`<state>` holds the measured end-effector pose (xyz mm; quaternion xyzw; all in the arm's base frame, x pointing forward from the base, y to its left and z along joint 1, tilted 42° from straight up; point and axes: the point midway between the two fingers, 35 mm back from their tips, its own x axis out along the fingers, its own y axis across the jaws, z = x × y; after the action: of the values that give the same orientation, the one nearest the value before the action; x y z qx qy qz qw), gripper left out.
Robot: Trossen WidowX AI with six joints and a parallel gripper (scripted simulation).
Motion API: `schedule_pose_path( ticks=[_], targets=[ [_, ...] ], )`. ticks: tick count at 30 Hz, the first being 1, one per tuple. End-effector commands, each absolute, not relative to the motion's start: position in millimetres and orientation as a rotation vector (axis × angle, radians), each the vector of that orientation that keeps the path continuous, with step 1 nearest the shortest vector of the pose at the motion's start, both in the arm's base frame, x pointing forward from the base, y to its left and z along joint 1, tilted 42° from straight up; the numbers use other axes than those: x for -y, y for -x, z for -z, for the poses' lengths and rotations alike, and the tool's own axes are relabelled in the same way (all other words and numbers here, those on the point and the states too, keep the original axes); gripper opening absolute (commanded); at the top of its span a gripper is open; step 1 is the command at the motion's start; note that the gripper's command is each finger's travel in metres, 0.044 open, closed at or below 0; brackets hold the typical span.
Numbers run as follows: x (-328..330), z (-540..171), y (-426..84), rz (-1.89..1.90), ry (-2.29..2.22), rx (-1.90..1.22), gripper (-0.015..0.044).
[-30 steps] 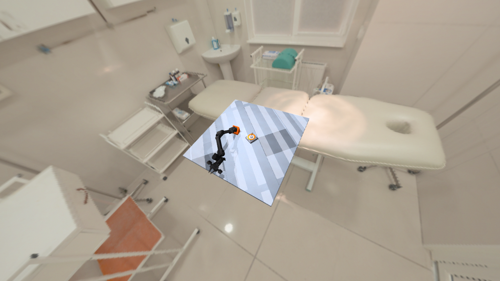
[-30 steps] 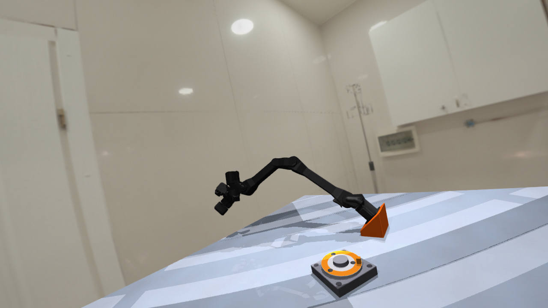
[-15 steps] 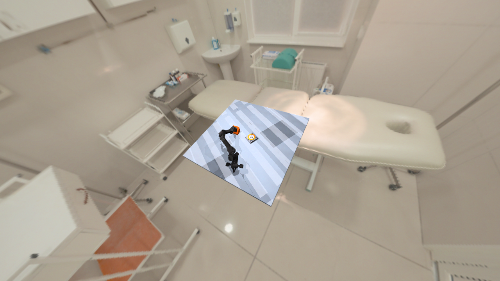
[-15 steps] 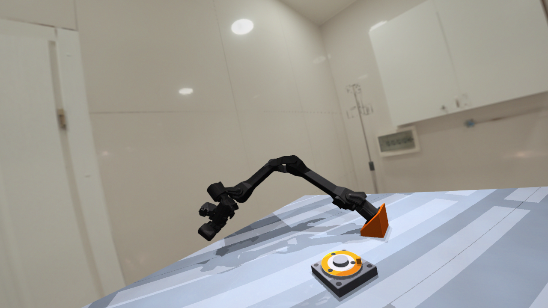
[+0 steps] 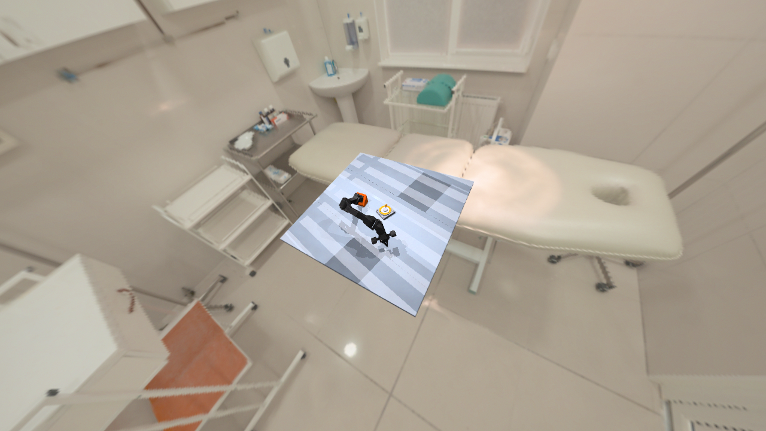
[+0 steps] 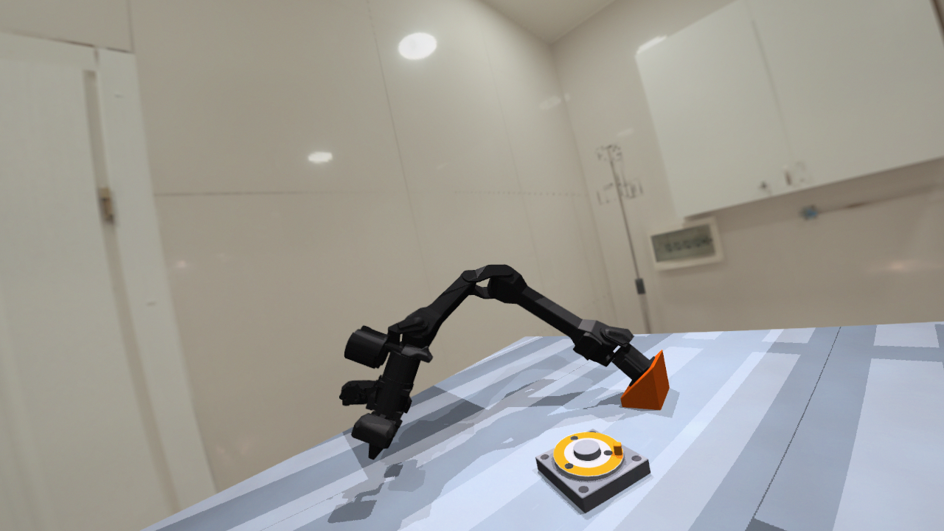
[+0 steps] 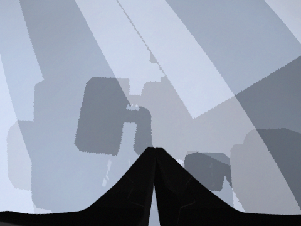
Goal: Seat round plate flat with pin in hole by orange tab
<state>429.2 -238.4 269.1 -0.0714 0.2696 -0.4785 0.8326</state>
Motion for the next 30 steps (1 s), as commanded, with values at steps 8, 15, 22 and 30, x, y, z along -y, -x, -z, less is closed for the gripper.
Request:
schedule_pose_path(
  ticks=[8,15,22,30],
  targets=[
    [99.7,-148.8,-433.6,0.754,0.141,-0.918,0.0000],
    [19.0,-87.6,-391.4,0.654,0.219,-1.154,0.0000],
    [-38.9,-48.5,-325.1,0.620,0.372,-1.363,0.0000],
    [-60.5,-37.2,-279.3,0.634,0.499,-1.459,0.0000]
  ],
)
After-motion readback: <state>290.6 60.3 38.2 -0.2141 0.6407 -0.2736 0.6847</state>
